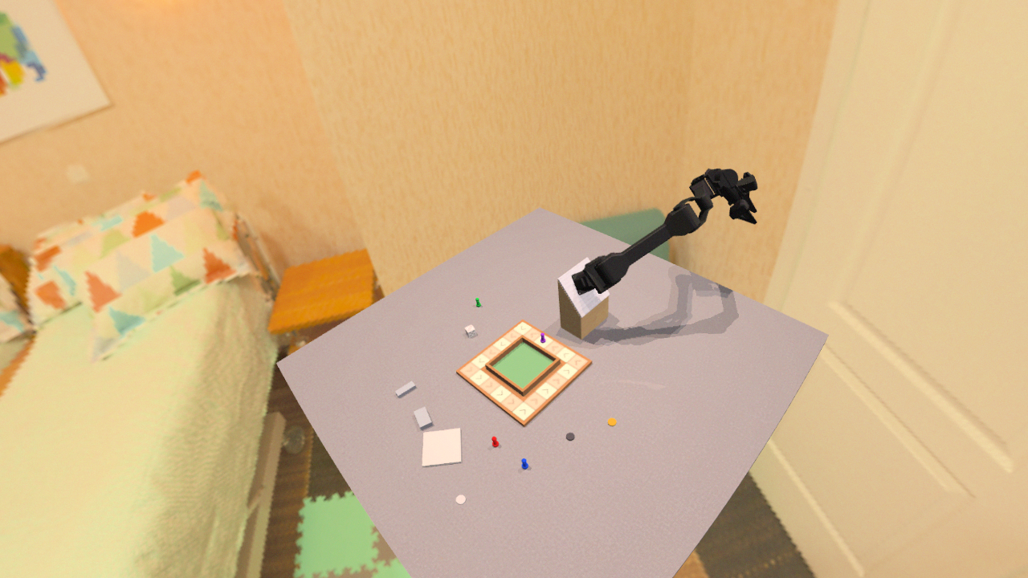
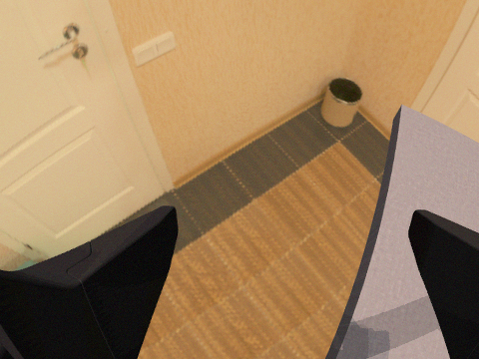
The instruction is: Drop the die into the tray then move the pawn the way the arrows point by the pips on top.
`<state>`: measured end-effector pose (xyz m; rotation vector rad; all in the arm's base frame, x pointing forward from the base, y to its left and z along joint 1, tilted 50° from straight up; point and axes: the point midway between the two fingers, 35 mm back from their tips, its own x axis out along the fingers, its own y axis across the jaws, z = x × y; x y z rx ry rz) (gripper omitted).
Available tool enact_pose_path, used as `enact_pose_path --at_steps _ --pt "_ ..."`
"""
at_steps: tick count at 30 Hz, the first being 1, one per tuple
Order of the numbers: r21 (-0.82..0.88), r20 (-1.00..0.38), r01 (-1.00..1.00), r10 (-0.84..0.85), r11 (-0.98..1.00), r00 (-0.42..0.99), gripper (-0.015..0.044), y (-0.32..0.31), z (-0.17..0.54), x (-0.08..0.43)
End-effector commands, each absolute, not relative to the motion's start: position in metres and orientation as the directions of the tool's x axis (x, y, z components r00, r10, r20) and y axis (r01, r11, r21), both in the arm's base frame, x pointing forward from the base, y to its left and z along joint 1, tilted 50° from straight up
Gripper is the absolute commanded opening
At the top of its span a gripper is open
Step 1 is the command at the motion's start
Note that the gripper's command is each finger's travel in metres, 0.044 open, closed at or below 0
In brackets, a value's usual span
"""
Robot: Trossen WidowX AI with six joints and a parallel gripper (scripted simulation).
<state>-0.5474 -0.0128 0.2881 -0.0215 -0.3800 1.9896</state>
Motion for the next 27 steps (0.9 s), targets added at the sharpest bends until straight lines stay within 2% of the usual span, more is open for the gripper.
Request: enact_pose_path --at_steps 1,5,14,19,27 --pt "-0.279 0.155 -0.876 0.882 -0.393 -0.445 0.0374 -0.015 0.288 -0.548" --pt "-0.36 0.176 -0.802 0.809 -0.477 -0.561 0.0275 -0.063 0.276 -0.558" --pt "-0.54 0.184 -0.537 0.532 -0.648 -0.827 0.0275 -0.197 0.237 -0.56" --pt "-0.59 0.169 -0.438 0.427 -0.678 -0.888 0.0275 -0.239 0.222 -0.553" --pt "-0.699 0.084 -0.153 0.132 -0.699 -0.988 0.0275 -0.352 0.177 -0.51"
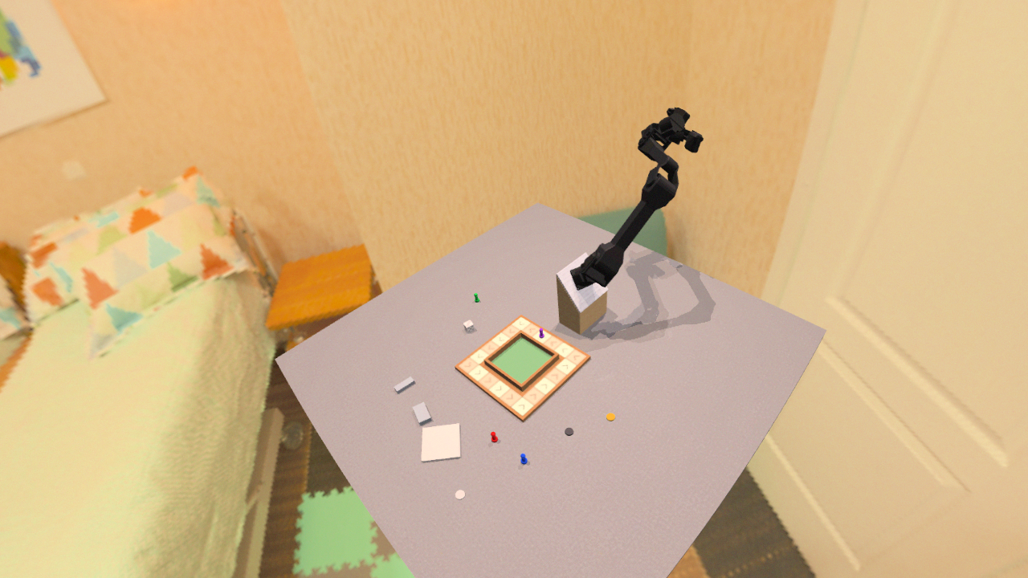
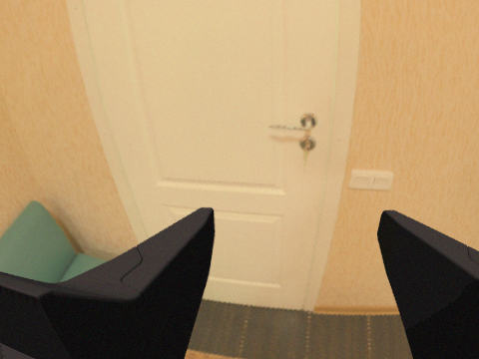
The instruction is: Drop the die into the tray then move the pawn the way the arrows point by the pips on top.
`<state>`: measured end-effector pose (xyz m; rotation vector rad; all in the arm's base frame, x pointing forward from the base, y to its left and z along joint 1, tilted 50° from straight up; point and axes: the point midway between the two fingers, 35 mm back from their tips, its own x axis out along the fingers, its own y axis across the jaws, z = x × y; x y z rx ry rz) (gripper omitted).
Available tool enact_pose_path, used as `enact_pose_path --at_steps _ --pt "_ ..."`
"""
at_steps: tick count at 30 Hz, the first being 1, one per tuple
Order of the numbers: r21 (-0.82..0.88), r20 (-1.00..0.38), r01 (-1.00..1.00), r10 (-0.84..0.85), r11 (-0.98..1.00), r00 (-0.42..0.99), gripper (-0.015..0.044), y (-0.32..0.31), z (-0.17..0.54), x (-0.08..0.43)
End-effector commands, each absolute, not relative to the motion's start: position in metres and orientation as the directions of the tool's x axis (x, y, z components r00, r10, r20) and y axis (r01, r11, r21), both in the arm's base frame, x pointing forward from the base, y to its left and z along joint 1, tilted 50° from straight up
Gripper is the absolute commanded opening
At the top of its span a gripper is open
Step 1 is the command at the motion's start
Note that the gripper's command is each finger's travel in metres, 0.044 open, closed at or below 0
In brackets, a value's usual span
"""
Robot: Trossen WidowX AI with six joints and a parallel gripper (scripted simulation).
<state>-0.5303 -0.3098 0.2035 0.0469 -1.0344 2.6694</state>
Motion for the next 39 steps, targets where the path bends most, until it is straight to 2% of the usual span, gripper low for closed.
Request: enact_pose_path --at_steps 1,9,21,31,39 --pt "-0.71 0.07 -0.116 0.094 -0.695 -0.993 0.0275 -0.366 0.171 -0.503" --pt "-0.759 -0.032 0.14 -0.178 -0.636 -0.984 0.0275 -0.458 0.126 -0.431" --pt "-0.818 -0.249 0.452 -0.491 -0.355 -0.835 0.0275 -0.552 0.045 -0.294" --pt "-0.766 -0.491 0.642 -0.675 0.033 -0.551 0.0275 -0.596 -0.031 -0.145" --pt "-0.636 -0.692 0.67 -0.667 0.382 -0.277 0.0275 -0.585 -0.095 -0.013"
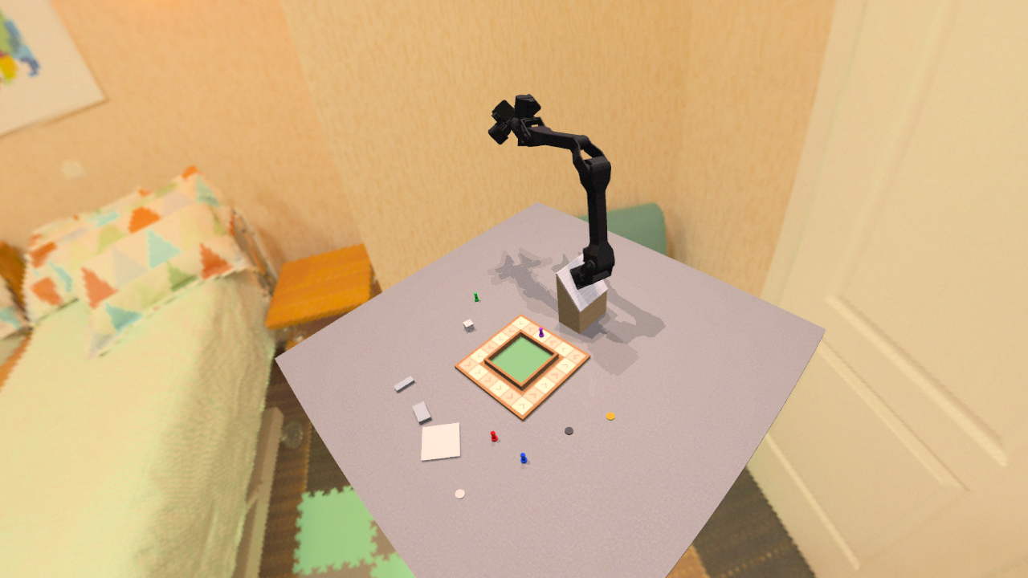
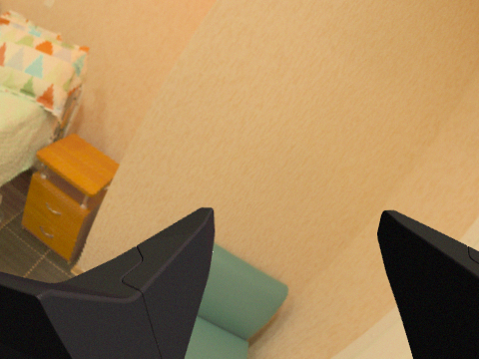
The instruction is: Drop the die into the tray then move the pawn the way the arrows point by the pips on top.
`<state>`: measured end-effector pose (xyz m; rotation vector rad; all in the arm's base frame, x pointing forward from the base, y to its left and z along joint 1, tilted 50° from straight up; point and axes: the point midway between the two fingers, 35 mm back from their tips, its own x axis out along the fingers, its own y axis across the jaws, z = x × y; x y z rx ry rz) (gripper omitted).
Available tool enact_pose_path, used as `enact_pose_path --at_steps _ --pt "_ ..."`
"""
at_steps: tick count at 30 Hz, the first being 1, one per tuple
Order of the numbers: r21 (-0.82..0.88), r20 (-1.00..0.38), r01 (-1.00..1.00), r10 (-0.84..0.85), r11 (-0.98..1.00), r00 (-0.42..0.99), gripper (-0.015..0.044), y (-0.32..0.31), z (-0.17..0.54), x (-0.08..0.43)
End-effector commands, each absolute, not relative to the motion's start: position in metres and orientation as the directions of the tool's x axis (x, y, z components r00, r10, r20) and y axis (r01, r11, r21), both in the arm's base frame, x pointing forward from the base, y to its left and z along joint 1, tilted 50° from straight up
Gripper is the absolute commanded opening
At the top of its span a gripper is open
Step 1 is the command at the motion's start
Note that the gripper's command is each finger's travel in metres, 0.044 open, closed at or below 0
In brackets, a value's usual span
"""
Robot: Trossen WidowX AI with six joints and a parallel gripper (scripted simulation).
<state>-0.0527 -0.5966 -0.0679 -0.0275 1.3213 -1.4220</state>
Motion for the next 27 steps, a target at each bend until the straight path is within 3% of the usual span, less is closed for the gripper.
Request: enact_pose_path --at_steps 1,15,27 --pt "-0.615 -0.715 0.666 -0.655 0.423 -0.244 0.0275 -0.581 -0.102 0.003" --pt "-0.199 -0.955 0.435 -0.274 0.878 0.117 0.0275 -0.454 -0.193 0.198" --pt "0.279 -0.955 0.141 0.259 0.95 0.146 0.0275 -0.27 -0.235 0.295"
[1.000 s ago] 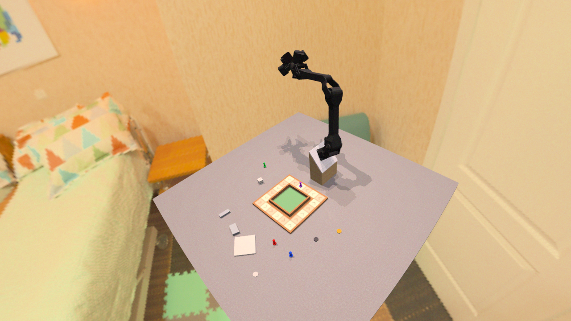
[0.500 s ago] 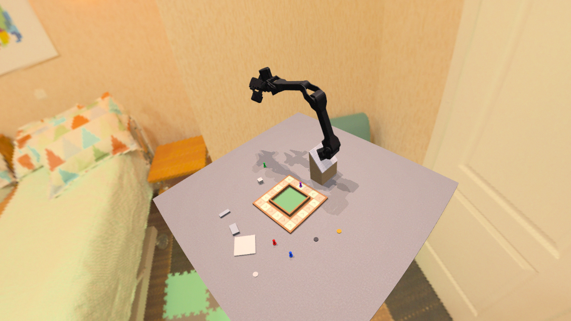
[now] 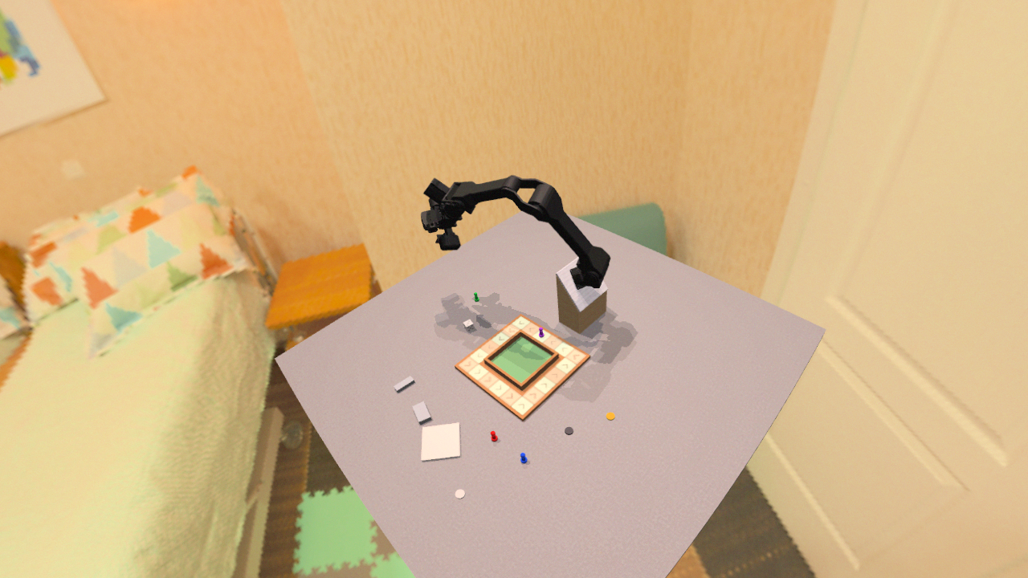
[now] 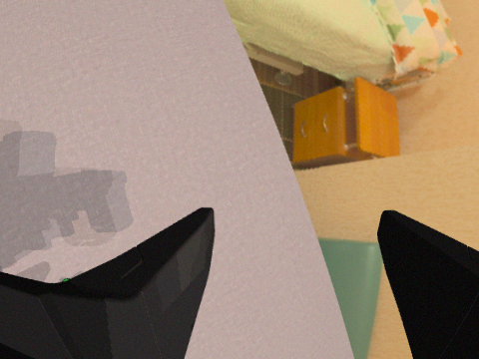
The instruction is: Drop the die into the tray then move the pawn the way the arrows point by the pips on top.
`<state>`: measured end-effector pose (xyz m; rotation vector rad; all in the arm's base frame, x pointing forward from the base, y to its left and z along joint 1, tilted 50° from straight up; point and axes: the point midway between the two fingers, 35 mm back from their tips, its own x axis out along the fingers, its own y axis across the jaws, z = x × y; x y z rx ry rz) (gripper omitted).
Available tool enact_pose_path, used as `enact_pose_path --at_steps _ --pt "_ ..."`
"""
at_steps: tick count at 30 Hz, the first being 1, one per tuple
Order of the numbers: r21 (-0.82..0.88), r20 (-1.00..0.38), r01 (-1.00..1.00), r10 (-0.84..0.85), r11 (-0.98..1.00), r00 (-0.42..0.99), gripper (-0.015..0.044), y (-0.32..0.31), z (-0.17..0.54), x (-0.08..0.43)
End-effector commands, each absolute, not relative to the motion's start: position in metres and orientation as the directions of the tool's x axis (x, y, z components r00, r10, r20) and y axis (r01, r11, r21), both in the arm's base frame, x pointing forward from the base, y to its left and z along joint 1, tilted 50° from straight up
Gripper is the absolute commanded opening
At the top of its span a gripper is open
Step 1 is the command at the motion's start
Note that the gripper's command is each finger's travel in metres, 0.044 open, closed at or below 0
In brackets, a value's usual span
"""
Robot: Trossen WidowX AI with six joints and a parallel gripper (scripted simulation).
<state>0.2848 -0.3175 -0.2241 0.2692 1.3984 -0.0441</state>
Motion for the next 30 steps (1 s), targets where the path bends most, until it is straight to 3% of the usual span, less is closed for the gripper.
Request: enact_pose_path --at_steps 1,13,30 --pt "0.321 -0.943 0.121 0.305 0.94 0.134 0.0275 -0.252 -0.236 0.299" --pt "0.721 -0.682 0.052 0.721 0.691 -0.124 0.0275 -0.059 -0.227 0.303" --pt "0.736 -0.663 0.059 0.736 0.674 -0.14 0.0275 -0.033 -0.234 0.302"
